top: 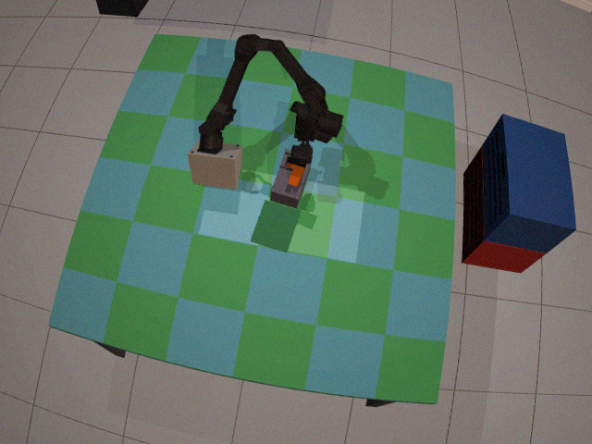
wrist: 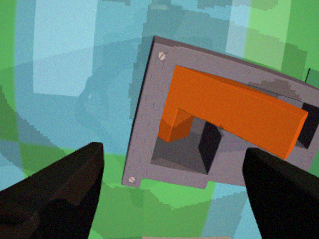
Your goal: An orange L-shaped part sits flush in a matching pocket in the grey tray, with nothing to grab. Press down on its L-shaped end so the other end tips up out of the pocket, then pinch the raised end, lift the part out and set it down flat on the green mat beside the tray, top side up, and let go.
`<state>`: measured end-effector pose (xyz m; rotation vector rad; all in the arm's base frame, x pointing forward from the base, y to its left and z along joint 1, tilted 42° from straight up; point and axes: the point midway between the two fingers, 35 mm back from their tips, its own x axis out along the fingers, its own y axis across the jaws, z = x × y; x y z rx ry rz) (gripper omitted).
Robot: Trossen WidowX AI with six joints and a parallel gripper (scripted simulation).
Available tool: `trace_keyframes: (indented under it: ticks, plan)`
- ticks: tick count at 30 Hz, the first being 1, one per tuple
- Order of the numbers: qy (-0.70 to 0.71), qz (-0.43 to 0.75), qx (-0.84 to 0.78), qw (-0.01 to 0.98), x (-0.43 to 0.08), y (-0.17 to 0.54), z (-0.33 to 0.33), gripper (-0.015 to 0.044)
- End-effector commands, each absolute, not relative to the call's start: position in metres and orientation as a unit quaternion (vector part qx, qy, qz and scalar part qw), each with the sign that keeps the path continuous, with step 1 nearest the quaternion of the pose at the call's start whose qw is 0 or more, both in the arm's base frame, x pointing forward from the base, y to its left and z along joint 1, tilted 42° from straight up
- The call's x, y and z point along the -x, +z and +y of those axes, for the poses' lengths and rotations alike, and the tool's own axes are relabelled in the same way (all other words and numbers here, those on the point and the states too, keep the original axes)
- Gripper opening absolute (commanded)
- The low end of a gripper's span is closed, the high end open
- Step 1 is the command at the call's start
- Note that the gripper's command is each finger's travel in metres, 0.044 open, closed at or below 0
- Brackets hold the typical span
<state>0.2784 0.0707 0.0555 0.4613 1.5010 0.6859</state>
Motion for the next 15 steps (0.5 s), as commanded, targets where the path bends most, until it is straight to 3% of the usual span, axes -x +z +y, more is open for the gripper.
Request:
trace_keyframes:
  ticks: [1, 15]
  plan:
    - [0.381, 0.623, -0.119, 0.673, -0.279, 0.046, 0.06, 0.028]
    - [0.659, 0.326, 0.256, 0.628, -0.279, 0.011, 0.018, 0.028]
